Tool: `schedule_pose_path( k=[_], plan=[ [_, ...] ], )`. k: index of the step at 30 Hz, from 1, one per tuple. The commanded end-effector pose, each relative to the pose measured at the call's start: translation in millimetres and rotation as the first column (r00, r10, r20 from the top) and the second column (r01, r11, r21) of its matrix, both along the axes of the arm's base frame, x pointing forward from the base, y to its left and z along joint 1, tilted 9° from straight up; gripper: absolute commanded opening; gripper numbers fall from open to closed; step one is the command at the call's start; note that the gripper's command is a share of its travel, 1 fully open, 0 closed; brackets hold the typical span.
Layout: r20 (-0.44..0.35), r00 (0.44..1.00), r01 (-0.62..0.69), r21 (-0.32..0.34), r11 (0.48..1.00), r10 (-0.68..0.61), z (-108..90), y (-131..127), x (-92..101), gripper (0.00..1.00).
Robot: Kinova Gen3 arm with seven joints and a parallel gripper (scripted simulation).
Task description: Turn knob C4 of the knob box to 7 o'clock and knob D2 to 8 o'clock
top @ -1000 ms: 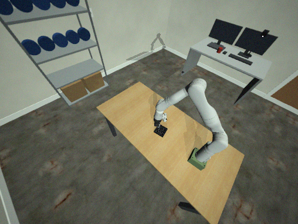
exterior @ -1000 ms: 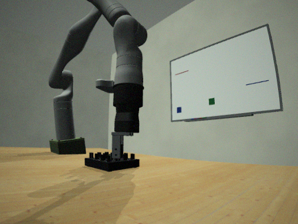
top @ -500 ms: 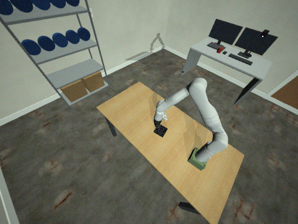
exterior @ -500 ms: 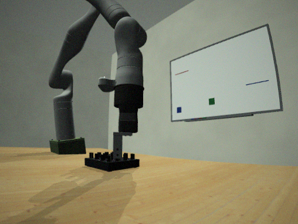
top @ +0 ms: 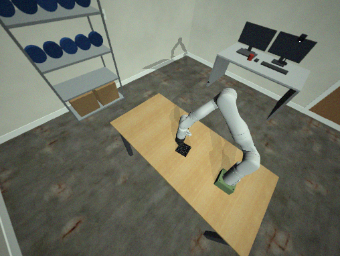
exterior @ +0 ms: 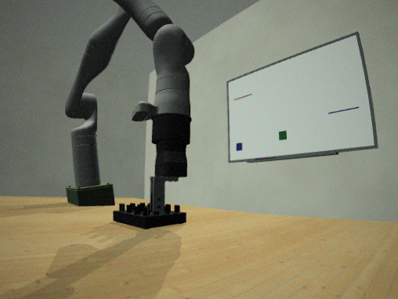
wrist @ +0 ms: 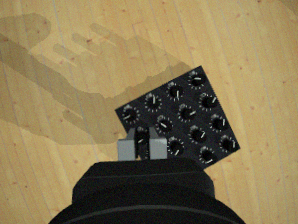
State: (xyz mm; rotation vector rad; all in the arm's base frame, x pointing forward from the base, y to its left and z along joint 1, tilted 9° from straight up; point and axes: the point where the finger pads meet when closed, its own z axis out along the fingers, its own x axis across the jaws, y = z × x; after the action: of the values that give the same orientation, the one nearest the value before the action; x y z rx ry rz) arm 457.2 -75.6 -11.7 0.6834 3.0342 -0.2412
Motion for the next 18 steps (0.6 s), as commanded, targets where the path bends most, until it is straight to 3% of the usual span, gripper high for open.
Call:
schedule_pose_path(
  k=[1,18],
  plan=[
    [-0.004,0.999,-0.041,0.005,0.999,0.041,0.9,0.1,0.6,0.3],
    [-0.044,0.951,-0.305,0.015,0.952,0.306,0.9,0.1,0.6,0.3]
  ],
)
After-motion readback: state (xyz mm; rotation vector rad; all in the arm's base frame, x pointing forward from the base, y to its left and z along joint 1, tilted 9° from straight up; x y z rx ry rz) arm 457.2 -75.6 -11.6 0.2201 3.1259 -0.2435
